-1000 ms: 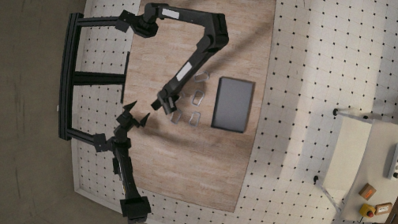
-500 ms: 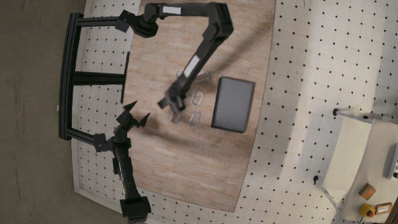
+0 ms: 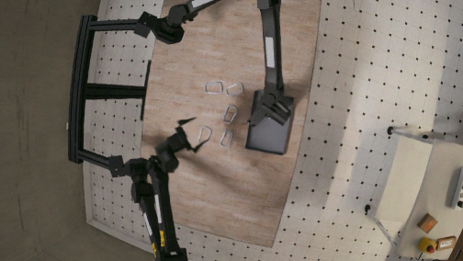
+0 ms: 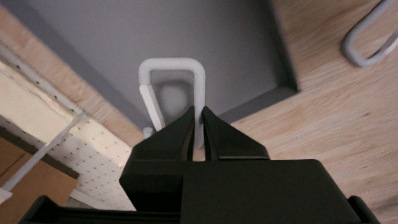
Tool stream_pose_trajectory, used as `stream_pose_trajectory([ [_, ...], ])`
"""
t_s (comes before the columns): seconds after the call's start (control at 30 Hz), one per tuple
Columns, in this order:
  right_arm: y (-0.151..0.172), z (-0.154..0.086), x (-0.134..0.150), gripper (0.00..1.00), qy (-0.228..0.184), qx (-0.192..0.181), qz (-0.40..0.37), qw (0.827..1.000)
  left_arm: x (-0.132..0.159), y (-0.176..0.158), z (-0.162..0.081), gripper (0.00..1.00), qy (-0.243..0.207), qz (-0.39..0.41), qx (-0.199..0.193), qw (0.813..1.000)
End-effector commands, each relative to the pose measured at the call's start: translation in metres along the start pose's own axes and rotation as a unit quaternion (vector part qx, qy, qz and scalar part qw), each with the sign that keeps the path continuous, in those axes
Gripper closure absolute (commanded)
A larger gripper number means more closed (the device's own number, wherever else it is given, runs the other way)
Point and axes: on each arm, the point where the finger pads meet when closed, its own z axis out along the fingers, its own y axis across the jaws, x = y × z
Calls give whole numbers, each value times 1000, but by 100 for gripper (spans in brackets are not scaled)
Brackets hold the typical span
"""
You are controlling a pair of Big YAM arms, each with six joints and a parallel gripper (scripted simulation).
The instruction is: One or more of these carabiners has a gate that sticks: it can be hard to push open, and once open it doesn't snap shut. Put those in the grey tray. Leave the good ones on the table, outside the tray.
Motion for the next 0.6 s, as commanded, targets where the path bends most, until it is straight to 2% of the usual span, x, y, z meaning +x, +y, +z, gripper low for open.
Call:
stream_pose_trajectory([
  [0.0,-18,21,-13,0,6,16,-14,1000,-19,-10,6,99,-10,59,18,998],
  [0.03,-18,21,-13,0,6,16,-14,1000,-19,-10,6,99,-10,59,18,998],
  [0.07,-23,27,-13,0,10,21,-12,1000,-9,-14,15,99,-8,53,28,998],
  [0.2,-44,35,-24,0,6,41,14,999,-3,-6,15,99,-8,39,26,999],
  [0.4,-36,32,-26,0,3,34,9,999,-9,-3,8,99,-9,43,19,999],
  [0.43,-36,32,-26,0,3,34,9,999,-18,-11,17,99,-8,48,31,998],
  [0.57,-36,32,-26,0,3,34,9,999,-18,-23,30,99,-7,47,44,998],
])
